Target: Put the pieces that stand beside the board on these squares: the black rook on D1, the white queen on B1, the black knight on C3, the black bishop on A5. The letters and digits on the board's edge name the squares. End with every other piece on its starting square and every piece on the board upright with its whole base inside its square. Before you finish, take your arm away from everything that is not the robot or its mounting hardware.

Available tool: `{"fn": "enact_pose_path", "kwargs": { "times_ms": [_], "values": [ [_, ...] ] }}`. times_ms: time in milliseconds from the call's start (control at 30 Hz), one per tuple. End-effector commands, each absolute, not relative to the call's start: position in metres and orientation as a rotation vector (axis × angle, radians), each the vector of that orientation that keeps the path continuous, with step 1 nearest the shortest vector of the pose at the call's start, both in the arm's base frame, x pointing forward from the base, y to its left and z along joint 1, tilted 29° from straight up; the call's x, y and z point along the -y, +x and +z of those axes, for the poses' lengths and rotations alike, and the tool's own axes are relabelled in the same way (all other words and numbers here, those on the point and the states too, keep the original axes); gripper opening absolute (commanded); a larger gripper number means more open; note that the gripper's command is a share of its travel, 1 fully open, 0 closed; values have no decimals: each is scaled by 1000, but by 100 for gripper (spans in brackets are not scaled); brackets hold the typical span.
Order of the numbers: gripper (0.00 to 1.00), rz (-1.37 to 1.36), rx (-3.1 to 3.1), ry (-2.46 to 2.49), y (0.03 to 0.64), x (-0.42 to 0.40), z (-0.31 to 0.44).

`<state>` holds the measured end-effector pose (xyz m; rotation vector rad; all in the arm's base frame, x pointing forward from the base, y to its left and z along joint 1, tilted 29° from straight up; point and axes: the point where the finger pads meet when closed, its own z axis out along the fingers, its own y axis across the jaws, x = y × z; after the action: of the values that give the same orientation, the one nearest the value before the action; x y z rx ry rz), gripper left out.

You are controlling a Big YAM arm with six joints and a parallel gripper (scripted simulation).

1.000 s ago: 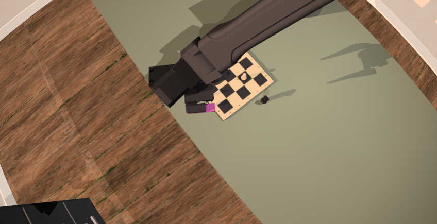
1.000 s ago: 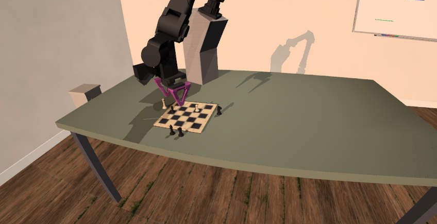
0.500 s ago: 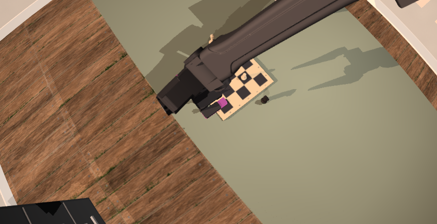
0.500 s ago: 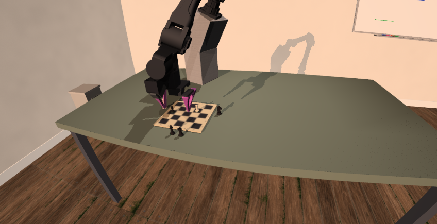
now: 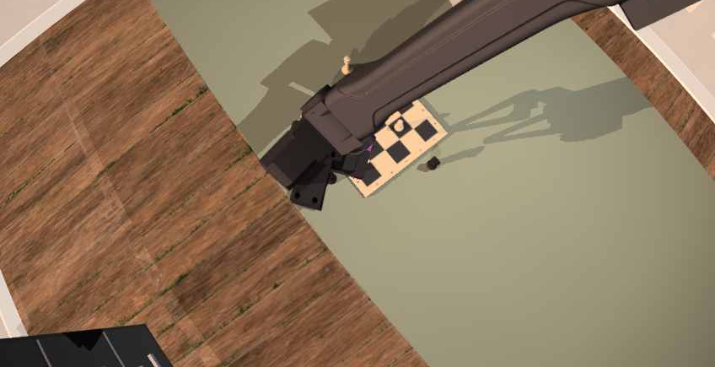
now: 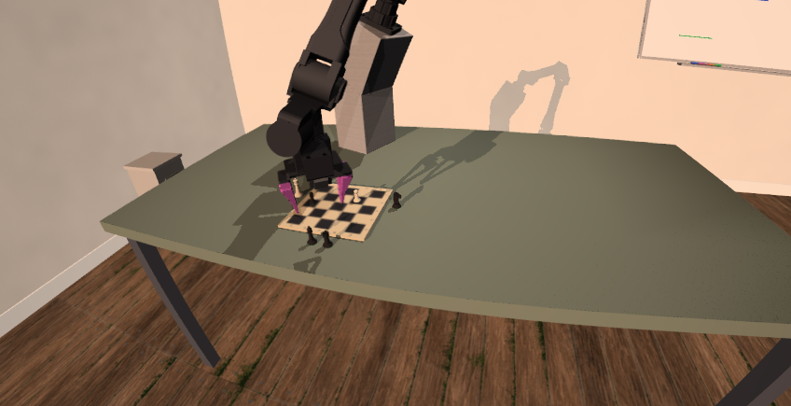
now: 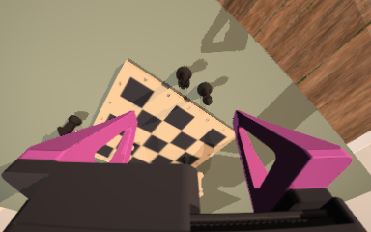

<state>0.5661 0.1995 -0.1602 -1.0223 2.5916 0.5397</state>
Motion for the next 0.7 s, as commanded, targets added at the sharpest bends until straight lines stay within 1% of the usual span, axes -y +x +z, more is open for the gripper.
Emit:
{"fn": "enact_pose_path", "kwargs": {
  "times_ms": [0, 100, 667],
  "values": [
    [35, 479, -2396, -1271, 586, -198, -146],
    [35, 448, -2293, -1394, 586, -198, -146],
    [35, 456, -2309, -1398, 582, -197, -147]
  ]
}}
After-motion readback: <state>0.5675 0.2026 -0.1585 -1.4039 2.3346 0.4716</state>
